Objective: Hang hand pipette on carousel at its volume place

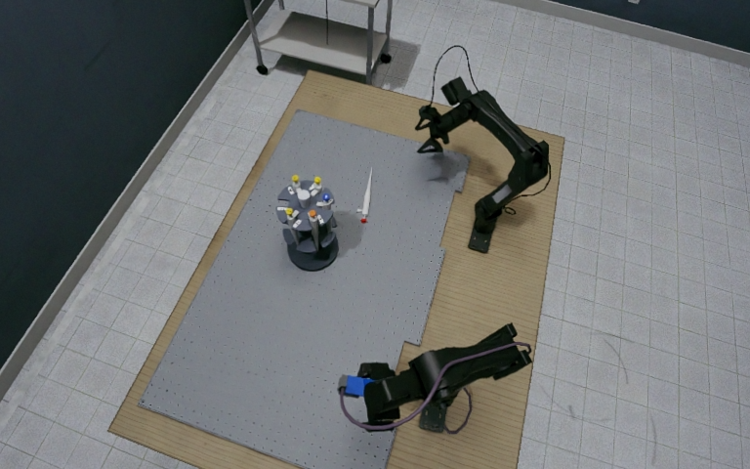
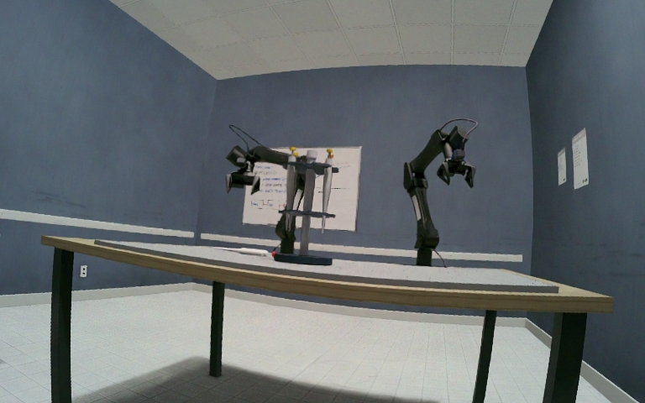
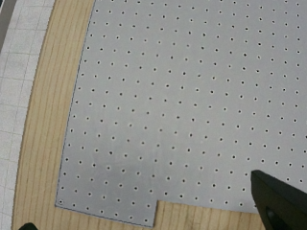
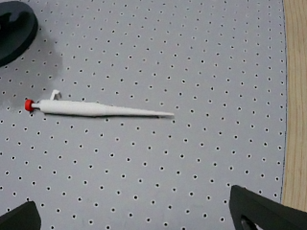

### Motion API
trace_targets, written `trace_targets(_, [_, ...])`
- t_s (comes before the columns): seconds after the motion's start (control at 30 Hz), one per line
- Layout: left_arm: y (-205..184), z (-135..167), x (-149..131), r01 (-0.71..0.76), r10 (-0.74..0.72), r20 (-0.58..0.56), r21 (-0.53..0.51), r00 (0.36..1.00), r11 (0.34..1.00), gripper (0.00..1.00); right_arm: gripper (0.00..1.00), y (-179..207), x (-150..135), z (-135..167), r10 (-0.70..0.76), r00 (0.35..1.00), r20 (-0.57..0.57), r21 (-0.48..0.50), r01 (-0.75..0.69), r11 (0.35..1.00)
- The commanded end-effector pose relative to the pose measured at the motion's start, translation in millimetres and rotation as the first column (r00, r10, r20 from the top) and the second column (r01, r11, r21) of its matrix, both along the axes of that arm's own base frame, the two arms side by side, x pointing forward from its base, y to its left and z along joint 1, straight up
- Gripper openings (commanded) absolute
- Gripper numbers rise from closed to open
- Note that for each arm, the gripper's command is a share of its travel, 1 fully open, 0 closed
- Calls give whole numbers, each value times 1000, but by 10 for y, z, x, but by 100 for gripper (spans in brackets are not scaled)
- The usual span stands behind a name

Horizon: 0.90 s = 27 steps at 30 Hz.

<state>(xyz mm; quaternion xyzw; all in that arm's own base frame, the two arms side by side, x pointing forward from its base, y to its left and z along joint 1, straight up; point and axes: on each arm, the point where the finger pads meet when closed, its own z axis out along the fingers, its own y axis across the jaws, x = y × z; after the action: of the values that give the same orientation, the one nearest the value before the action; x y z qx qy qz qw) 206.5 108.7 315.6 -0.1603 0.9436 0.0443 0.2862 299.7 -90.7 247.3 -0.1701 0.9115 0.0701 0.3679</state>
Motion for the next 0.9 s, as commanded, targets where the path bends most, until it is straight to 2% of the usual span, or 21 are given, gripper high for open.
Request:
trace_targets(0.0, [-18,23,219,134,-134,57,15,989,991,100,100,-27,30,55,2,1000,26,-2,-2,1000])
trace_targets(0.23, [-159,-288,626,395,-395,85,12,915,919,100,100,-27,30,55,2,1000,26,-2,-2,1000])
trace_targets(0.43, [-291,-583,921,581,-579,136,29,804,813,100,100,-27,30,55,2,1000,26,-2,-2,1000])
trace_targets(0.5, [-269,-661,970,620,-617,157,40,771,784,100,100,-27,30,55,2,1000,26,-2,-2,1000])
trace_targets(0.57, [-269,-661,970,620,-617,157,40,771,784,100,100,-27,30,55,2,1000,26,-2,-2,1000])
trace_targets(0.63, [-302,-731,1025,670,-668,180,55,723,740,100,100,-27,30,55,2,1000,26,-2,-2,1000])
trace_targets(0.67, [-272,-584,1069,682,-687,195,101,700,724,100,100,-27,30,55,2,1000,26,-2,-2,1000])
trace_targets(0.87, [-332,-628,1012,685,-686,186,82,704,724,100,100,-27,30,55,2,1000,26,-2,-2,1000])
